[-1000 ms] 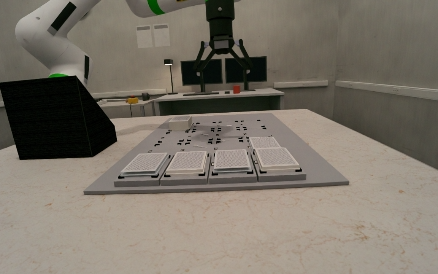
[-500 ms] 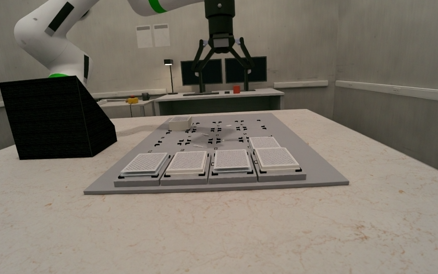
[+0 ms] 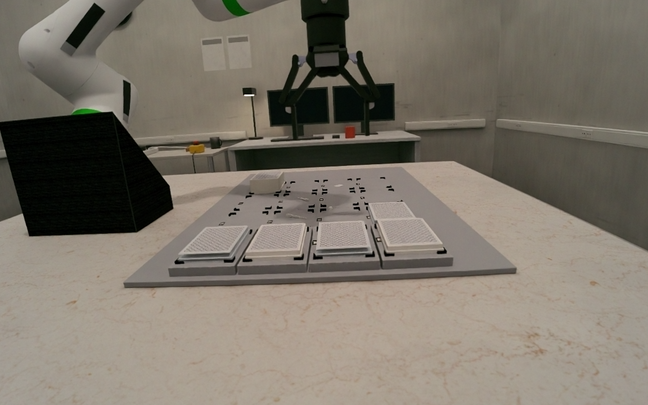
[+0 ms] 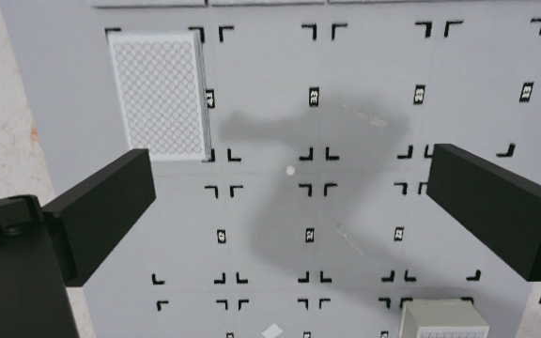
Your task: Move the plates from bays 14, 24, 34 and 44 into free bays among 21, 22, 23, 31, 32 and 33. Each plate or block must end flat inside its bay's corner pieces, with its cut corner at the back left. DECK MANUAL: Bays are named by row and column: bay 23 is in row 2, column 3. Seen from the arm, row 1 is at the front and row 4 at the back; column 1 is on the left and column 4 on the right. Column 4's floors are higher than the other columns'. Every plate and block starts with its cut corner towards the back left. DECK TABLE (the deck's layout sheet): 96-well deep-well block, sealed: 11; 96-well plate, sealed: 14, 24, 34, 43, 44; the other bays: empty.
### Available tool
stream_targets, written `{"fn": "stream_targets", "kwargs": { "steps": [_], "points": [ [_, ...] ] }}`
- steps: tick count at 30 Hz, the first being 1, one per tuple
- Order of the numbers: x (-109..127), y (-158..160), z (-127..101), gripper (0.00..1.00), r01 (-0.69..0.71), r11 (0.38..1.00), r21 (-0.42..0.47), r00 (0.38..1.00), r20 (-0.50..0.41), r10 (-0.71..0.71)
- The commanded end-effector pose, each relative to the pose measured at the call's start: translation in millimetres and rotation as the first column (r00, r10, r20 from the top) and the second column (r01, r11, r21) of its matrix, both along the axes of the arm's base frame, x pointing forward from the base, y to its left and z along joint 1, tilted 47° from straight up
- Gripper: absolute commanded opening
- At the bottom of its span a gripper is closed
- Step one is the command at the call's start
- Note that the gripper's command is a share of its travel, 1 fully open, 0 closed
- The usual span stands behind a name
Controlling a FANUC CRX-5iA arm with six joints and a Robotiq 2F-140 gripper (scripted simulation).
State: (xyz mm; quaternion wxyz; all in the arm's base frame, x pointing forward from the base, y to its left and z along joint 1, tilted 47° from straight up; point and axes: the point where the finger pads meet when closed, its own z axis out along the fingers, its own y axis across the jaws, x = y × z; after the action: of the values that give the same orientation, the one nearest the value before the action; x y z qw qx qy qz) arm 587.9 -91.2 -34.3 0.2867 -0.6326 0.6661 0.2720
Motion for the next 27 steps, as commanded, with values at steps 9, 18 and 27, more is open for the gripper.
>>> {"fn": "stream_targets", "kwargs": {
  "steps": [9,18,27],
  "points": [
    [-1,-34,-33,1.0,0.001,1.0,-0.001,1.0,0.001,-0.001],
    [-2,-50,-51,1.0,0.001,1.0,-0.001,1.0,0.001,-0.001],
    [-2,-50,-51,1.0,0.001,1.0,-0.001,1.0,0.001,-0.001]
  ]
}}
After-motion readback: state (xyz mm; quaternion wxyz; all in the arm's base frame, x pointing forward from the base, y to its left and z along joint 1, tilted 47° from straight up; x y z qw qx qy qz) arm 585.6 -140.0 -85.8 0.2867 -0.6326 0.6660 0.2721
